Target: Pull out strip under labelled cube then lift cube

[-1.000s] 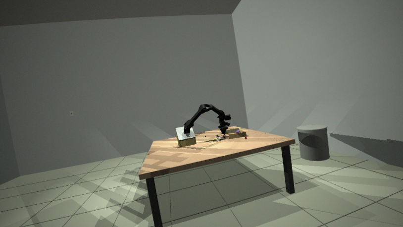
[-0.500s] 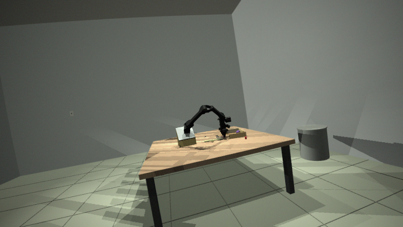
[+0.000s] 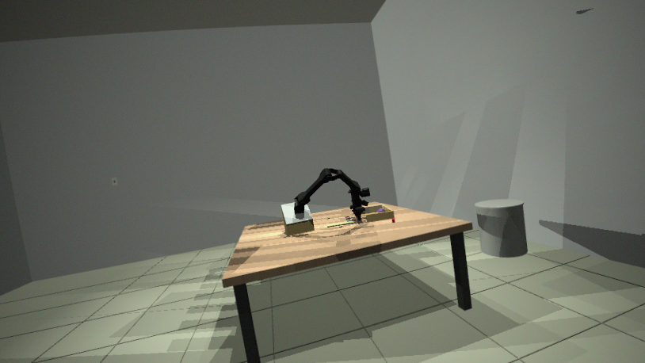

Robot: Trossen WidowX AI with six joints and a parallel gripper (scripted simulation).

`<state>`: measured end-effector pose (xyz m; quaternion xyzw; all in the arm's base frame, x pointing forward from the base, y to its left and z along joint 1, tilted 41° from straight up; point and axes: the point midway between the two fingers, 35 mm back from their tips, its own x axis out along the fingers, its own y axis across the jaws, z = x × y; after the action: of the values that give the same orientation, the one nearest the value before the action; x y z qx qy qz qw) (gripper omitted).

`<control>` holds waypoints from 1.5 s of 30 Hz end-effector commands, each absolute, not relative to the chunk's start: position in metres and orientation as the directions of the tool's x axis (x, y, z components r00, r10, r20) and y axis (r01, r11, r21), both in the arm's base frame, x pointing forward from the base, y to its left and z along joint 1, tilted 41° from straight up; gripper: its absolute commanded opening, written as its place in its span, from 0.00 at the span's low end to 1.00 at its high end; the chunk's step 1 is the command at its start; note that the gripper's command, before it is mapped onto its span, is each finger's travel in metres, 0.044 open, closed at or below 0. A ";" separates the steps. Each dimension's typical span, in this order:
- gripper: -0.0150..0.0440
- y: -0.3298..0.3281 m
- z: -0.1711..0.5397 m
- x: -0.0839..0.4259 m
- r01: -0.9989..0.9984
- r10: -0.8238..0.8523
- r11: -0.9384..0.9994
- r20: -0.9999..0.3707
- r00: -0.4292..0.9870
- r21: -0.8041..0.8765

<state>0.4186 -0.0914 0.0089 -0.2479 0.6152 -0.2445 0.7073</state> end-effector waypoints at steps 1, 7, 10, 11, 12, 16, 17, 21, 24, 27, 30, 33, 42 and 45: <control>0.43 -0.092 0.009 0.419 0.042 -0.651 0.758 -0.749 0.123 -0.651; 0.25 -0.090 0.010 0.416 0.047 -0.649 0.760 -0.751 0.124 -0.649; 0.25 -0.086 0.012 0.410 0.051 -0.647 0.762 -0.753 0.124 -0.646; 0.25 -0.084 0.013 0.406 0.051 -0.646 0.762 -0.753 0.124 -0.646; 0.25 -0.082 0.015 0.402 0.051 -0.646 0.763 -0.754 0.124 -0.645; 0.25 -0.073 0.020 0.386 0.047 -0.645 0.763 -0.755 0.122 -0.644; 0.25 -0.071 0.021 0.382 0.045 -0.645 0.763 -0.755 0.122 -0.645; 0.25 -0.064 0.025 0.365 0.038 -0.645 0.762 -0.754 0.120 -0.646; 0.25 -0.060 0.027 0.355 0.034 -0.646 0.762 -0.754 0.119 -0.647; 0.25 -0.060 0.027 0.354 0.033 -0.646 0.762 -0.754 0.119 -0.647; 0.25 -0.059 0.025 0.346 0.033 -0.646 0.762 -0.754 0.118 -0.647; 0.25 -0.058 0.023 0.335 0.032 -0.646 0.762 -0.754 0.117 -0.647; 0.25 -0.056 0.016 0.305 0.031 -0.646 0.762 -0.755 0.116 -0.647; 0.25 -0.054 0.018 0.304 0.031 -0.645 0.762 -0.755 0.116 -0.647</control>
<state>0.3073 -0.0560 0.0163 -0.2481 0.6223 -0.2379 0.7033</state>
